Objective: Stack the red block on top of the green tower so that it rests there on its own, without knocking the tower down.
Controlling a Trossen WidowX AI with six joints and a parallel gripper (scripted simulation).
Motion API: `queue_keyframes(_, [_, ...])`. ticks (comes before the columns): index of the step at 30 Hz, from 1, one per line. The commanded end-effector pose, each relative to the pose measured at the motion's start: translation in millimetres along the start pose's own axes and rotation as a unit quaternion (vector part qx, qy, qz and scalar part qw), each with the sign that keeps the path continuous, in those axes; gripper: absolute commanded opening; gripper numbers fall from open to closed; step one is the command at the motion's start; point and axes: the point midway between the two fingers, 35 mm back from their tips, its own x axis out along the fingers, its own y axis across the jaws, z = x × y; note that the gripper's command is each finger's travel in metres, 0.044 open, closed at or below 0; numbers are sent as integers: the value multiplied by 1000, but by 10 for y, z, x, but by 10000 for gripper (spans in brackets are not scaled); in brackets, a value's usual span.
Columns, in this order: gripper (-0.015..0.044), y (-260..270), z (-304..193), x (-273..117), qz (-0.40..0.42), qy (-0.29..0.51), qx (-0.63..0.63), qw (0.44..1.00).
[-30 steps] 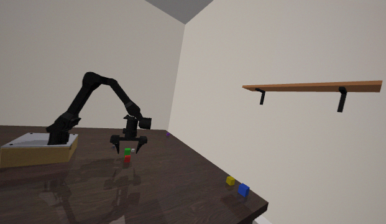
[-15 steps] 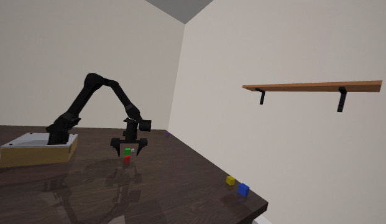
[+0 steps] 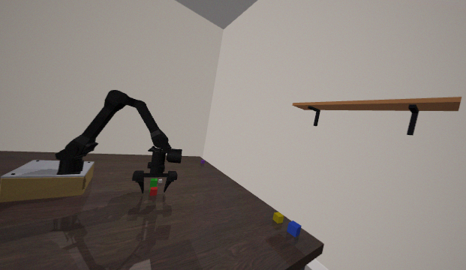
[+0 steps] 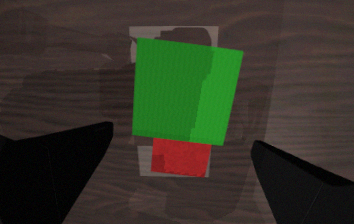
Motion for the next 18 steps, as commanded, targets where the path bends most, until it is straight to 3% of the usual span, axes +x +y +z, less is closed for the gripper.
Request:
queue_keyframes(1, [440, 17, 0, 36, 3, 1, -2, 1000])
queue_keyframes(14, [440, 17, 0, 30, 3, 1, -2, 1000])
queue_keyframes(18, [335, 17, 0, 30, 3, 1, -2, 1000])
